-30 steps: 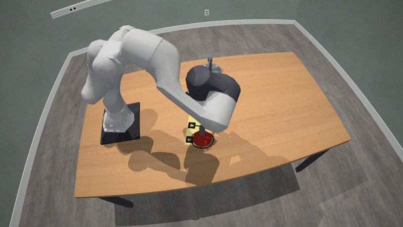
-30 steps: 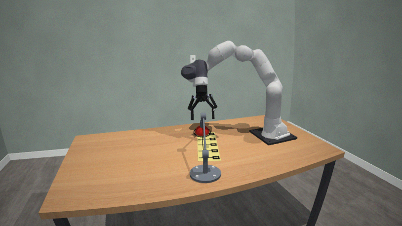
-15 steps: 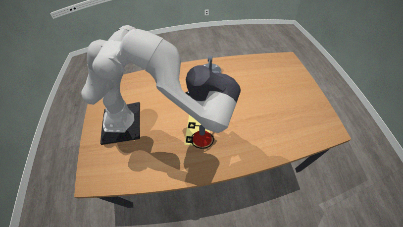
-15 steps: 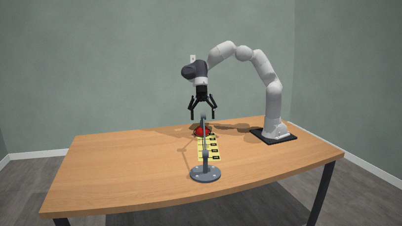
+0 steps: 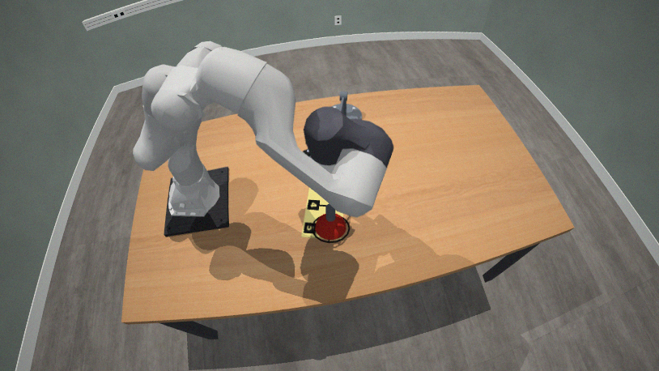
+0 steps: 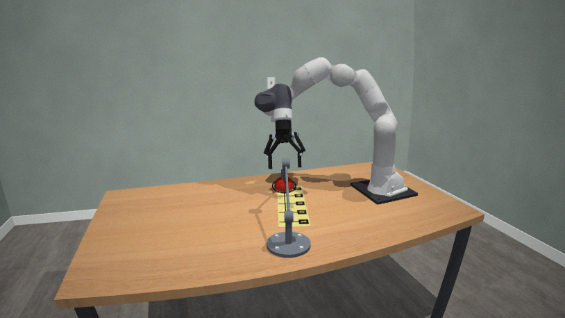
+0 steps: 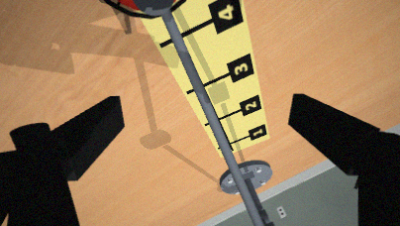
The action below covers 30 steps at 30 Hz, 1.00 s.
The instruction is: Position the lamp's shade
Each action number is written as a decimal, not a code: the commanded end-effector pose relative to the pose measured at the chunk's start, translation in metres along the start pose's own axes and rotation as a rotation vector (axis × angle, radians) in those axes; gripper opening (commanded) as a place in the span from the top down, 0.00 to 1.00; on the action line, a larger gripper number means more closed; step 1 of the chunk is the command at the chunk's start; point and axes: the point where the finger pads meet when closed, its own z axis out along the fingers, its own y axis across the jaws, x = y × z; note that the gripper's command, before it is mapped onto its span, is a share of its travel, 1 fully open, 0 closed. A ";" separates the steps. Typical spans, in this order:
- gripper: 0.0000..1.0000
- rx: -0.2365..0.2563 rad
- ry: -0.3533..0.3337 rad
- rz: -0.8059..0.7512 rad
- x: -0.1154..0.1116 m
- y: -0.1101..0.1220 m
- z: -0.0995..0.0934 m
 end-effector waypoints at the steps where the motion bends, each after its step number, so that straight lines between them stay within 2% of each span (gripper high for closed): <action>1: 0.00 0.000 0.000 0.000 0.000 0.000 0.000; 2: 0.00 0.000 0.000 0.000 0.000 0.000 0.000; 17: 0.00 0.000 0.000 0.000 -0.001 0.002 -0.065; 19: 0.00 0.000 0.000 0.000 -0.001 0.002 -0.065; 30: 0.00 0.016 -0.004 -0.005 -0.004 -0.001 -0.108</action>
